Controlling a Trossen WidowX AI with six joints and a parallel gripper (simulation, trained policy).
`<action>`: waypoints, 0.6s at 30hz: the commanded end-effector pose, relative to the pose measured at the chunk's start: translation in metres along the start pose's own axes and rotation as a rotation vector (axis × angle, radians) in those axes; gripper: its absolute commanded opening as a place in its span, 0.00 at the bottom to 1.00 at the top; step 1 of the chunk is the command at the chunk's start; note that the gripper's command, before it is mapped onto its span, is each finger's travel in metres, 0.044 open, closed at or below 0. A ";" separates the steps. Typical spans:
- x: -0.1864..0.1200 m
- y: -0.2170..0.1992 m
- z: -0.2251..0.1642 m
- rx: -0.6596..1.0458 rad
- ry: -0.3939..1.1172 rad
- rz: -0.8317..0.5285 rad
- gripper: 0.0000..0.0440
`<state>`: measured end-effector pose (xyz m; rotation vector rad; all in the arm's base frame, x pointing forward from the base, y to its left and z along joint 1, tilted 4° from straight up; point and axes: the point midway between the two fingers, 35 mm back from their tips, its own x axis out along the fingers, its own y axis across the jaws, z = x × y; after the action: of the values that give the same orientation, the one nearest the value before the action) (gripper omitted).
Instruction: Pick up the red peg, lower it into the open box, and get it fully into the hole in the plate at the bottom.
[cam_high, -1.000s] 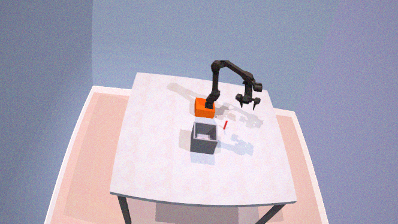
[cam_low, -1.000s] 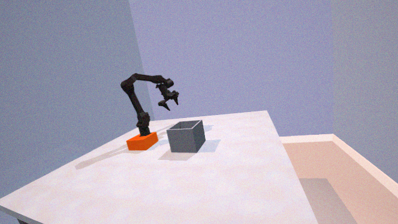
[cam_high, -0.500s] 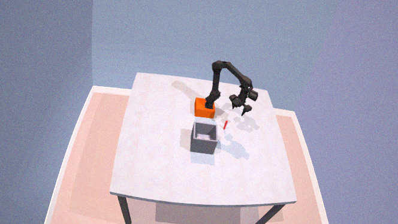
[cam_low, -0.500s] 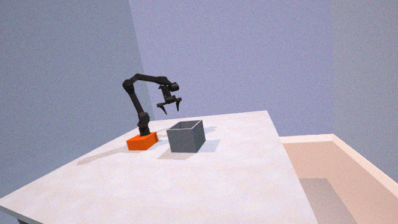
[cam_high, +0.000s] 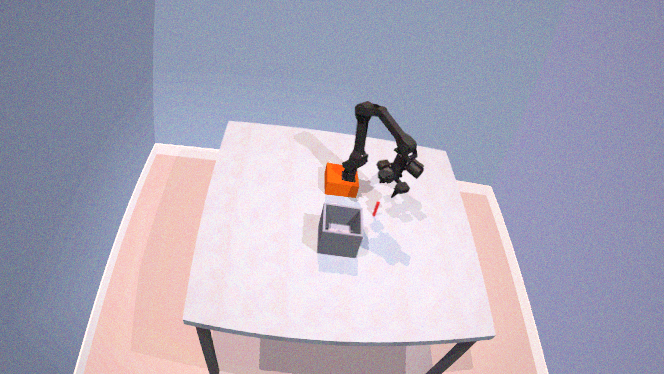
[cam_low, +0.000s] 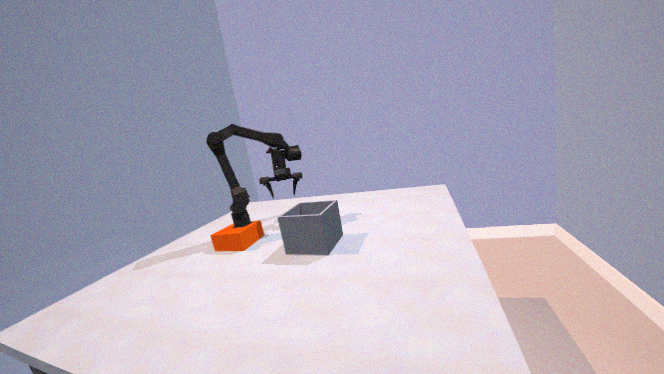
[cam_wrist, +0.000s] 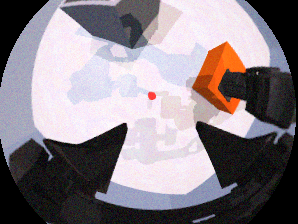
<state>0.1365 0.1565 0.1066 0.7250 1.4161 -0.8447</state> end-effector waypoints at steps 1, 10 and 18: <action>0.011 -0.003 0.002 0.027 0.001 -0.029 1.00; 0.042 -0.002 0.006 0.070 -0.005 -0.053 1.00; 0.071 0.000 0.010 0.122 -0.008 -0.047 1.00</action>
<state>0.1395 0.1461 0.0467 0.7684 1.3980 -0.9562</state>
